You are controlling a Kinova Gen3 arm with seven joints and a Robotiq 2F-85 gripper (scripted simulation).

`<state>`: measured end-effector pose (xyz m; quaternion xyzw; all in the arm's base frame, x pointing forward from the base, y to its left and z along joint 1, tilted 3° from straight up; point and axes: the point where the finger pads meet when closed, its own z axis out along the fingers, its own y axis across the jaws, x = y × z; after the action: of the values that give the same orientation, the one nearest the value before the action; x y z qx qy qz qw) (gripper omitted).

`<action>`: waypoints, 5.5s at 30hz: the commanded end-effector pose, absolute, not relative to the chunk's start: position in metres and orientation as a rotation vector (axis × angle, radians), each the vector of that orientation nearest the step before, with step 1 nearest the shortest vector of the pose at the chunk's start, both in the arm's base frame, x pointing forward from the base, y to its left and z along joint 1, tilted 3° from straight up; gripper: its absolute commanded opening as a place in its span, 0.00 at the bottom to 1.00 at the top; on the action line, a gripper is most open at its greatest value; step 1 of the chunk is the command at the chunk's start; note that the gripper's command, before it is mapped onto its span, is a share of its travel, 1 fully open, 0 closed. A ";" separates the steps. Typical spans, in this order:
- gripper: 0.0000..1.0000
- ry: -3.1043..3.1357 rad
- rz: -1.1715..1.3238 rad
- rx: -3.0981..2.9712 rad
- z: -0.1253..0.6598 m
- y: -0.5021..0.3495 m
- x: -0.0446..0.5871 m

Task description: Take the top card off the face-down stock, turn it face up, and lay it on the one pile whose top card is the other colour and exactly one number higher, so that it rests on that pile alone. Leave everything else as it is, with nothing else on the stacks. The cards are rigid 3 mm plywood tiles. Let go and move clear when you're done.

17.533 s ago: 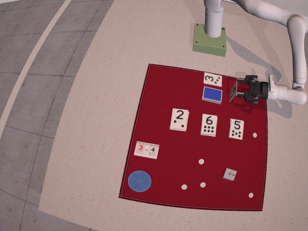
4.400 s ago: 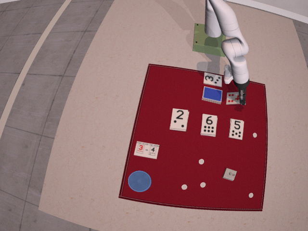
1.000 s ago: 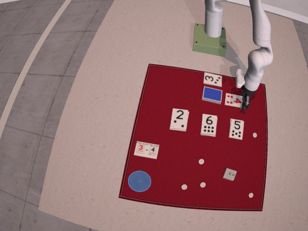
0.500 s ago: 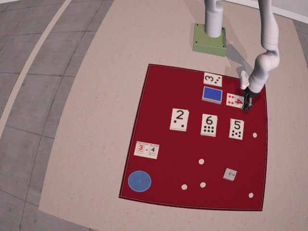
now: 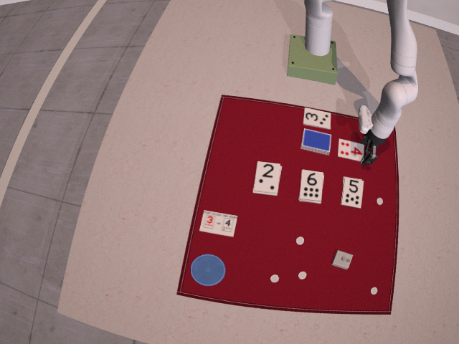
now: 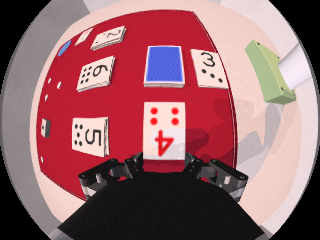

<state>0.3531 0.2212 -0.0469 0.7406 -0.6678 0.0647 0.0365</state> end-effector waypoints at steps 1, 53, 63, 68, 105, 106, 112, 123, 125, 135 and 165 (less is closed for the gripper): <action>0.71 -2.055 0.201 2.265 -0.047 0.222 0.353; 0.85 -2.055 0.201 2.265 -0.047 0.222 0.353; 0.85 -2.055 0.201 2.265 -0.047 0.222 0.353; 0.85 -2.055 0.201 2.265 -0.047 0.222 0.353; 0.85 -2.055 0.201 2.266 0.005 0.224 0.351; 0.85 -2.055 0.200 2.266 0.009 0.224 0.351; 0.85 -2.055 0.200 2.266 0.032 0.225 0.350; 0.85 -2.055 0.200 2.266 0.043 0.226 0.349; 0.85 -2.055 0.200 2.266 0.043 0.226 0.349; 0.85 -2.056 0.197 2.268 0.043 0.226 0.349; 0.85 -2.088 0.119 2.304 0.043 0.224 0.348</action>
<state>0.3465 0.2250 0.0418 0.7413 -0.6695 0.0421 0.0208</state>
